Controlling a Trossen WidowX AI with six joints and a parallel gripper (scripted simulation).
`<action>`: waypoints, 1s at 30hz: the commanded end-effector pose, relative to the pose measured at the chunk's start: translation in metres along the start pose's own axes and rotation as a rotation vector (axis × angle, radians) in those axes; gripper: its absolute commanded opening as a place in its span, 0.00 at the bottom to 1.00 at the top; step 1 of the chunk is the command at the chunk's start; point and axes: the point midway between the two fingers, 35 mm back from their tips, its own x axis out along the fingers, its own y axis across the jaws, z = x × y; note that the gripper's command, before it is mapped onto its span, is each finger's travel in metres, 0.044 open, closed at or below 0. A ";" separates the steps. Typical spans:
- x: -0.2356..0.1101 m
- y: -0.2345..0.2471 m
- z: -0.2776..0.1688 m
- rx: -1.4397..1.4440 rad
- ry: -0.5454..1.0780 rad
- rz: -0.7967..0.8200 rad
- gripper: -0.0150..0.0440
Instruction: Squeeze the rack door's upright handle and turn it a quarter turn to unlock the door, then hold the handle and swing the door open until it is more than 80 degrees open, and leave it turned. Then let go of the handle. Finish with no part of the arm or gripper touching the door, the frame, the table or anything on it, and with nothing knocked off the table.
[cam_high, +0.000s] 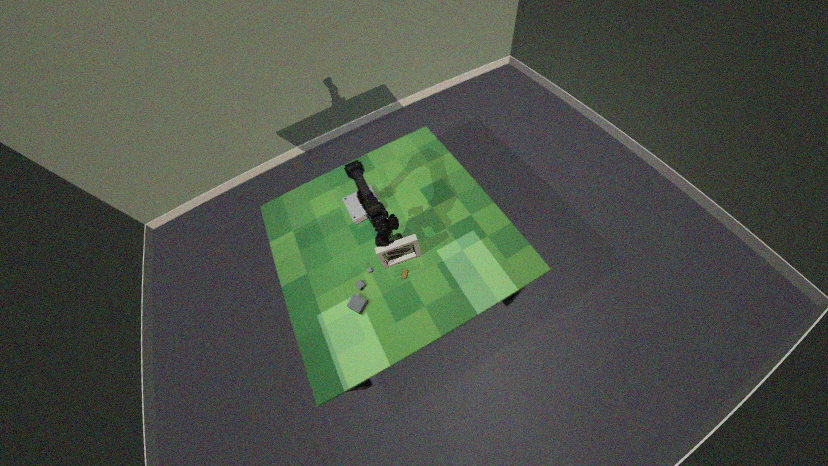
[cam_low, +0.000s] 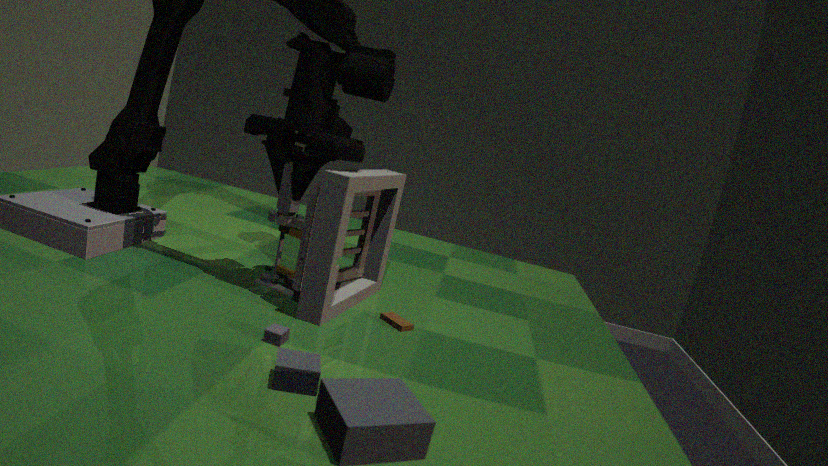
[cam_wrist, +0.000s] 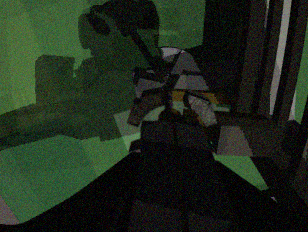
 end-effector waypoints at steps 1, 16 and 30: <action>-0.001 0.004 0.002 0.094 -0.007 -0.014 0.30; -0.001 0.030 0.014 0.337 -0.010 -0.010 0.30; 0.000 0.052 0.031 0.545 -0.012 -0.007 0.30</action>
